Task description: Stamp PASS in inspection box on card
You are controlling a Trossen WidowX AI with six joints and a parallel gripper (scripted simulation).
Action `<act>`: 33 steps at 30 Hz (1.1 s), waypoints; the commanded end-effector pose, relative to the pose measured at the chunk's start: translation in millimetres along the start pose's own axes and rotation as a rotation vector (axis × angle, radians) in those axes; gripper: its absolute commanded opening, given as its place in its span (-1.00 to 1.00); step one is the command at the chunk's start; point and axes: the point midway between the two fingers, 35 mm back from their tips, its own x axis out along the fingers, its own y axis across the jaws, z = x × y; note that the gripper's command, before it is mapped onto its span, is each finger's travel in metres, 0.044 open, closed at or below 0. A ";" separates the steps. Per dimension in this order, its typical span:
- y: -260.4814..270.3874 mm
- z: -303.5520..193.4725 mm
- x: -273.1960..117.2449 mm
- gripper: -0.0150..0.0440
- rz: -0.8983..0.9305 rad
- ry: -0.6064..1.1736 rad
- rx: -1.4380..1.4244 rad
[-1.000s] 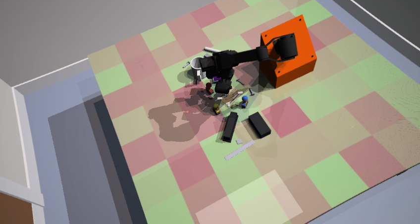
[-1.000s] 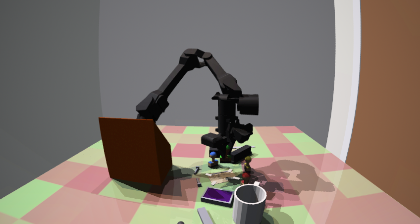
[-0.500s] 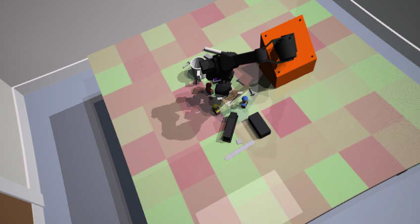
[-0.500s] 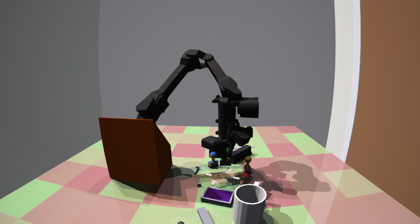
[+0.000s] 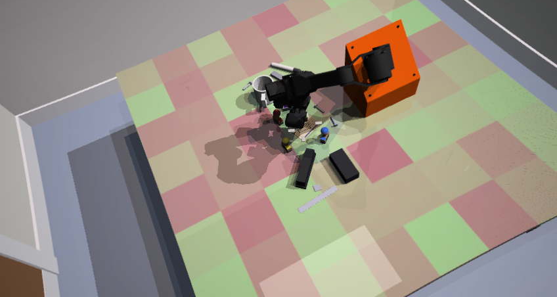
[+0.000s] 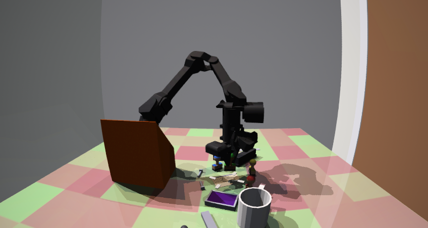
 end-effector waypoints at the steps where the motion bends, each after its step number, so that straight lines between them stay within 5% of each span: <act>1: -1.1 -1.5 4.2 -0.49 0.001 0.006 0.005; 33: -1.2 -2.5 25.6 -0.49 0.001 0.007 0.002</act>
